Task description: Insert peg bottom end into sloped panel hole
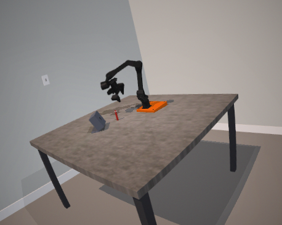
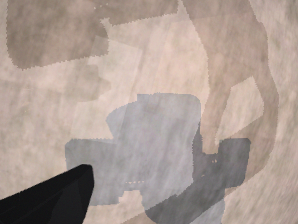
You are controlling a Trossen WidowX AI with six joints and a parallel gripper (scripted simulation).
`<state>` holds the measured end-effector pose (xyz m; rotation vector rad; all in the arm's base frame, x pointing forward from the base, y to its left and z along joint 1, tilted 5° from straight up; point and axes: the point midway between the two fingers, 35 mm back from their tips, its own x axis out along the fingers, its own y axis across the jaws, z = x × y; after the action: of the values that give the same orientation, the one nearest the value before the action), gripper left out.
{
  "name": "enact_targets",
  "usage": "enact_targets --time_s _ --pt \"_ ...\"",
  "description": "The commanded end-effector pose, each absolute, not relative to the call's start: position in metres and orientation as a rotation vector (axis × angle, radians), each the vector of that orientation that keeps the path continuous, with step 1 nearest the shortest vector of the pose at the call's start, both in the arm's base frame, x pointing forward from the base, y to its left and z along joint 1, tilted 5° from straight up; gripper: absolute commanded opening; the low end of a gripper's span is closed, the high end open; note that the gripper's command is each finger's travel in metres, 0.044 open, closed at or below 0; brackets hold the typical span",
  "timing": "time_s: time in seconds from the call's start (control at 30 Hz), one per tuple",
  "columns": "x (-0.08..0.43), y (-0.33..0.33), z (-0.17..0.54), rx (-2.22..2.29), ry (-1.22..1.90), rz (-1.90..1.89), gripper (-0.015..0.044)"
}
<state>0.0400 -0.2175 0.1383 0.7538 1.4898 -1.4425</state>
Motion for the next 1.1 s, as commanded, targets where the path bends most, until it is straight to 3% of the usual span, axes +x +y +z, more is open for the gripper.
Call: enact_targets --time_s 0.0,1.07 --pt "0.059 -0.219 0.138 0.797 1.418 -1.443 0.0440" --pt "0.202 -0.161 0.136 1.290 1.043 -1.334 0.0440"
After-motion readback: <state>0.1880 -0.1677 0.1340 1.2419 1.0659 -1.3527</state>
